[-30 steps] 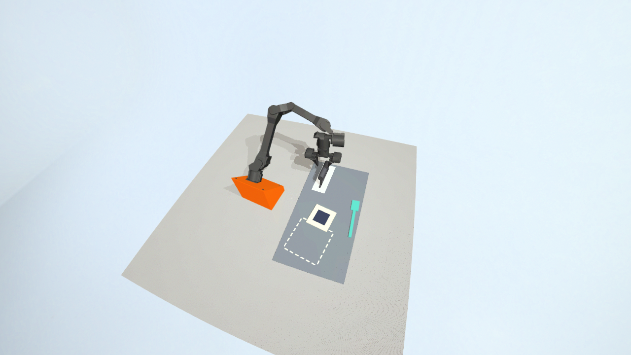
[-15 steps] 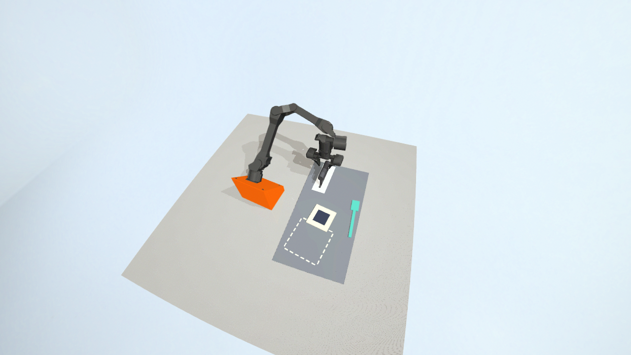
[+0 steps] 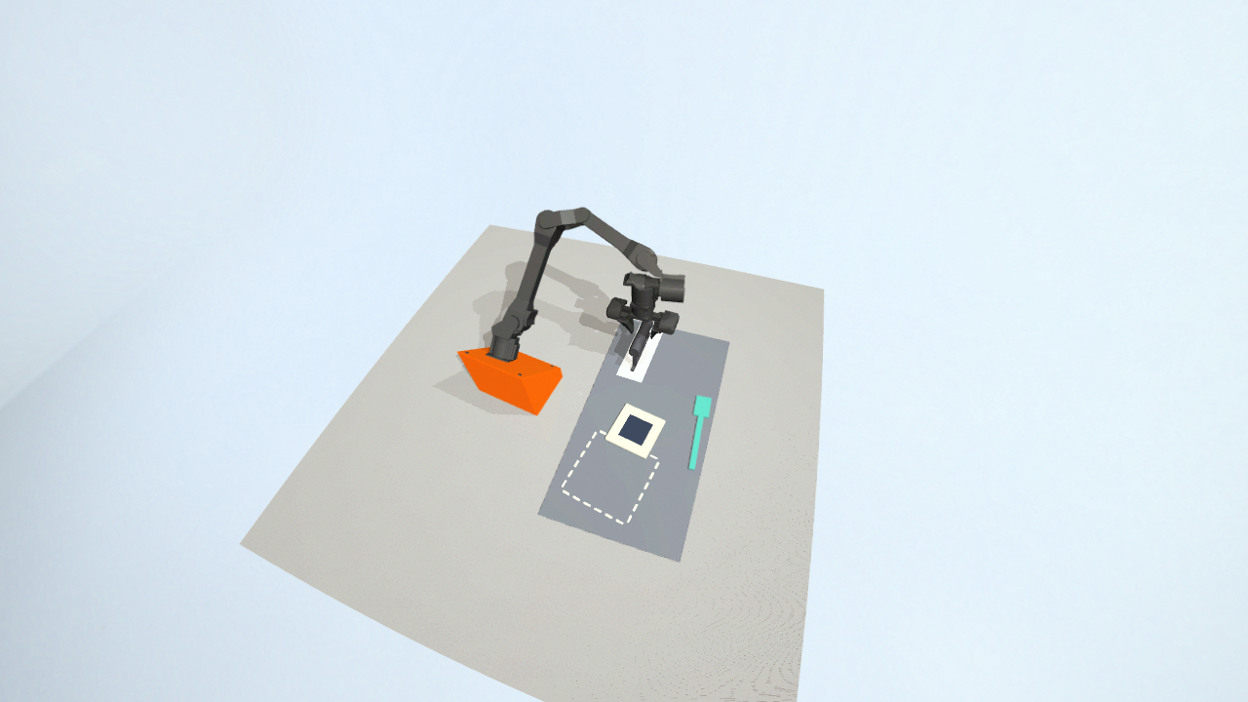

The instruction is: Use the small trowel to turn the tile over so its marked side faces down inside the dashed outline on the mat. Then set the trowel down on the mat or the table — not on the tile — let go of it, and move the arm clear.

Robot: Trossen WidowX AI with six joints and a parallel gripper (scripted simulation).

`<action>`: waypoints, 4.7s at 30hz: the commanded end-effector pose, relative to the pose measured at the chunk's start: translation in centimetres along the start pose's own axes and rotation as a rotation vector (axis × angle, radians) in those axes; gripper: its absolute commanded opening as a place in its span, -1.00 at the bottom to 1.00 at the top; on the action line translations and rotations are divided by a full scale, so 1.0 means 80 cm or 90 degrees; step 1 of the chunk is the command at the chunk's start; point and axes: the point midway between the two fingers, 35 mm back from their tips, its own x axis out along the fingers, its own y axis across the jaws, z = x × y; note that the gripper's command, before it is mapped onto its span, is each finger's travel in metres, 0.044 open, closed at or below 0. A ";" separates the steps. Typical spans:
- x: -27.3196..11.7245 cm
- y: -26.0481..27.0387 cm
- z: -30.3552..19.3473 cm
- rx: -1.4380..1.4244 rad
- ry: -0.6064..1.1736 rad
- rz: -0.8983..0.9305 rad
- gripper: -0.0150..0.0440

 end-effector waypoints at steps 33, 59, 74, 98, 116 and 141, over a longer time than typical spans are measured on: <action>0.022 0.002 0.000 0.004 0.001 0.001 -0.05; 0.022 0.001 -0.001 -0.404 0.001 0.001 -0.05; 0.022 0.001 -0.001 -0.689 0.001 0.001 -0.05; 0.022 0.001 -0.001 -0.774 0.001 0.002 0.42; -0.021 0.001 -0.001 -0.774 0.002 0.003 0.42; -0.033 0.002 -0.001 -0.410 0.002 0.001 0.42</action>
